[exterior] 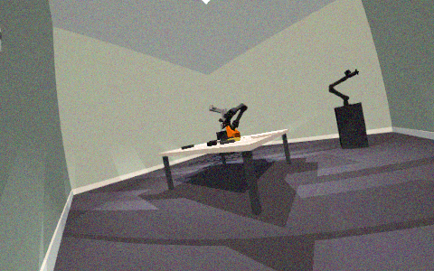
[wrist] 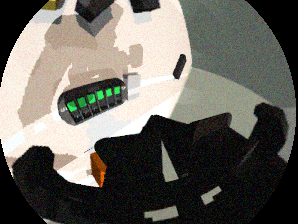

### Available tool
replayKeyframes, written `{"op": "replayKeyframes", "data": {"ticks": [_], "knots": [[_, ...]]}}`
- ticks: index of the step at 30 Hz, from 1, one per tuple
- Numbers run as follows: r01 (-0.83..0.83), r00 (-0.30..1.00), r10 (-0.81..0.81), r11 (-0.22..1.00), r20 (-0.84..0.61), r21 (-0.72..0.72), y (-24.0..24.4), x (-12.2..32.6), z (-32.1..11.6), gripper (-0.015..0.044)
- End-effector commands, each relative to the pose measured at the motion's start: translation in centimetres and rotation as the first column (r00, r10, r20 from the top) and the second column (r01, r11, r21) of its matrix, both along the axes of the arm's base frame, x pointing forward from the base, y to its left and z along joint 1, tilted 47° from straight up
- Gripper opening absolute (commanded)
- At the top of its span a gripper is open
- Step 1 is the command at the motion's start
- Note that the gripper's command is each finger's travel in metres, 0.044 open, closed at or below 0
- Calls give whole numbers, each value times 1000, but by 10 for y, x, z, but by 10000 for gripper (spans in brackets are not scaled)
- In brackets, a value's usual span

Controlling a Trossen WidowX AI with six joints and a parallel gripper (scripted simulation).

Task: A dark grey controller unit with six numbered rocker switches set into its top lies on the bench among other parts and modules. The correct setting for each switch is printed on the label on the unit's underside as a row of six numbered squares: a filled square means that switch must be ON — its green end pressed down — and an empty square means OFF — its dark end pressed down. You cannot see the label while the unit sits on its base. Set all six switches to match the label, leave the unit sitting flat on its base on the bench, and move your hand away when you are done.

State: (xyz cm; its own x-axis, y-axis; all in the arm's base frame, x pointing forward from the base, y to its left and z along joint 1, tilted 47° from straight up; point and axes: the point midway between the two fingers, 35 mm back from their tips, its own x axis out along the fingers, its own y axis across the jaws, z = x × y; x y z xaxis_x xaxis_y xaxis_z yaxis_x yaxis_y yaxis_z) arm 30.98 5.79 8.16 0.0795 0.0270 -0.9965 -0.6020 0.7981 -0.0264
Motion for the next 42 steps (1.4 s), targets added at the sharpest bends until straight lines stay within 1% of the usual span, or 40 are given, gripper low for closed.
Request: {"op": "replayKeyframes", "data": {"ticks": [1, 5, 8, 10, 33, 42], "knots": [[789, 553, -675, 613, -489, 45, 43, 33, -43, 0], [919, 236, -757, 378, -609, -114, 55, 41, -59, 0], [942, -16, -763, 205, -646, -265, 62, 48, -71, 0], [939, -72, -758, 168, -648, -300, 64, 49, -73, 0], [939, -65, -759, 172, -647, -297, 63, 47, -74, 0], [979, -95, -703, 61, -705, -193, 65, 19, -60, 0]]}}
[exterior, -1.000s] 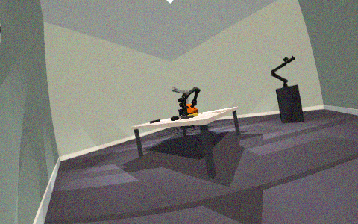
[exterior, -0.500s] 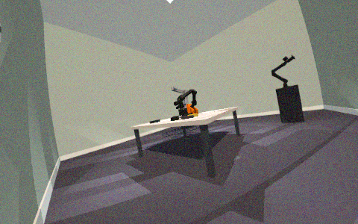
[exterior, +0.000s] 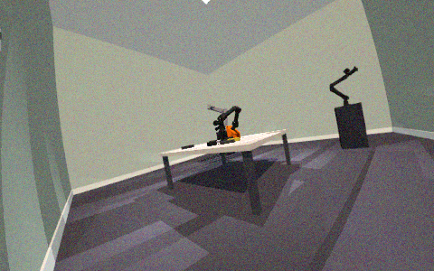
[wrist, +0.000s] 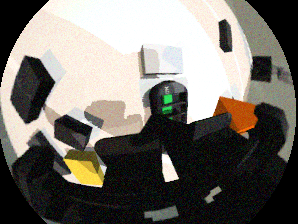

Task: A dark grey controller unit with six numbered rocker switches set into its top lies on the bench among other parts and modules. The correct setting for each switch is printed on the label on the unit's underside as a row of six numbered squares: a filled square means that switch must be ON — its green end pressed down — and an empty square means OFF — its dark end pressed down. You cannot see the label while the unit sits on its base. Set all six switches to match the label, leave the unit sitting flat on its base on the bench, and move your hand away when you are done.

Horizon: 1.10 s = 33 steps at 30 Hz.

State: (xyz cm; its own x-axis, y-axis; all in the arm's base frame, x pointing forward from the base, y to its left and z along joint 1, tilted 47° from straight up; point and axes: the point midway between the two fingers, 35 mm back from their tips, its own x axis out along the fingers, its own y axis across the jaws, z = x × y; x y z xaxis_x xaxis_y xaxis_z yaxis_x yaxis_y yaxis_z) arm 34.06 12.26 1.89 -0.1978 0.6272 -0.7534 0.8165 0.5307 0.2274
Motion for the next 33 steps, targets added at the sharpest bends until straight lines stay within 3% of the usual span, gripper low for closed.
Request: {"op": "replayKeyframes", "data": {"ticks": [1, 21, 33], "knots": [[56, 998, -57, 998, 26, 34, 0, -16, 4, 0], [242, 936, -301, 927, 181, 286, 4, -132, 11, 0], [237, 935, -298, 929, 193, 284, 3, -131, 11, 0]]}}
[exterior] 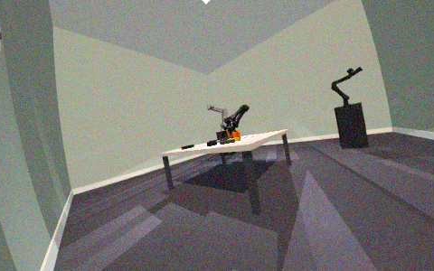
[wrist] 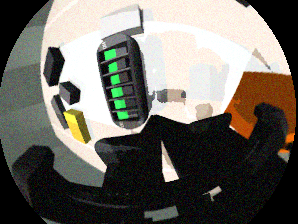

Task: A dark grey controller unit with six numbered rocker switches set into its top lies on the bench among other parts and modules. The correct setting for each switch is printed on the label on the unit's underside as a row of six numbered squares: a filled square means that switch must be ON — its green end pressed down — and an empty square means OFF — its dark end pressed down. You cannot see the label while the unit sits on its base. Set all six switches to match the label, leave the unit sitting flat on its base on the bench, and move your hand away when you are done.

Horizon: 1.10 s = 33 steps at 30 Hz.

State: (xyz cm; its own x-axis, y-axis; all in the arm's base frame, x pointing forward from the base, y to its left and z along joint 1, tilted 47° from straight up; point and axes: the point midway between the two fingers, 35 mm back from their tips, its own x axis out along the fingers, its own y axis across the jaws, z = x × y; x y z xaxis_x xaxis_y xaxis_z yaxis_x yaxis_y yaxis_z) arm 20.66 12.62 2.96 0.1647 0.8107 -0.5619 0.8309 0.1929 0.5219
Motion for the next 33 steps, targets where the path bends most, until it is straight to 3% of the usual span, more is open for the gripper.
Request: {"op": "replayKeyframes", "data": {"ticks": [1, 19, 33], "knots": [[-8, 1000, 8, 1000, 2, -16, -1, 6, 0, 0], [-189, 973, 158, 964, -169, -186, -3, 103, -5, 0], [-401, 884, 306, 886, -354, -235, -4, 152, -21, 0]]}}
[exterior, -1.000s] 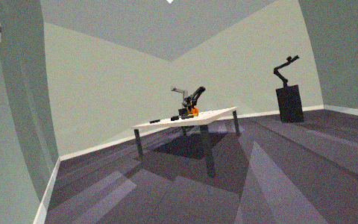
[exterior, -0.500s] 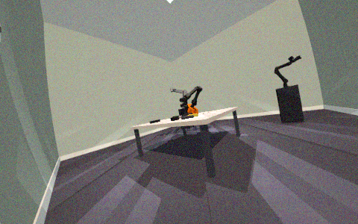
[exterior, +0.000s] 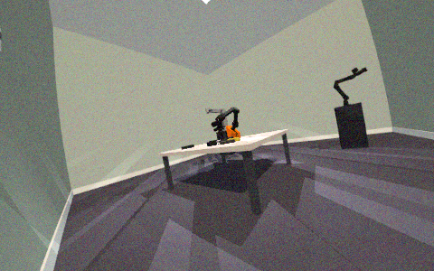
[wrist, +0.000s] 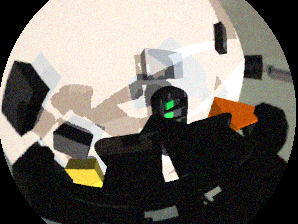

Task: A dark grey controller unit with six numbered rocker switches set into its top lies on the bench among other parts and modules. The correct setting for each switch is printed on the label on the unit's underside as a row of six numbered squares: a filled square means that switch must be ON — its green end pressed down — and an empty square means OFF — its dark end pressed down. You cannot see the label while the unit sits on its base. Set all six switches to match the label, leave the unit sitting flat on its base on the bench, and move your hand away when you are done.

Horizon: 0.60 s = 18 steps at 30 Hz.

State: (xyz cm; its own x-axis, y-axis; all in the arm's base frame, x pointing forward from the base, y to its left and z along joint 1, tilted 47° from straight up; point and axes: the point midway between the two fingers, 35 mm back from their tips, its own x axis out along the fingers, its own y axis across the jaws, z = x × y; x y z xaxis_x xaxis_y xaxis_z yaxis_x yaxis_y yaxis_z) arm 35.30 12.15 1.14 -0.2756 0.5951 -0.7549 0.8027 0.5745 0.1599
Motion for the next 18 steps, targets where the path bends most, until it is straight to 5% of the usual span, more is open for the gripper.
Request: {"op": "replayKeyframes", "data": {"ticks": [1, 18], "knots": [[-41, 999, 41, 999, -25, -15, 0, 6, -3, 0], [68, 996, -70, 997, 47, 38, 1, -17, 8, 0]]}}
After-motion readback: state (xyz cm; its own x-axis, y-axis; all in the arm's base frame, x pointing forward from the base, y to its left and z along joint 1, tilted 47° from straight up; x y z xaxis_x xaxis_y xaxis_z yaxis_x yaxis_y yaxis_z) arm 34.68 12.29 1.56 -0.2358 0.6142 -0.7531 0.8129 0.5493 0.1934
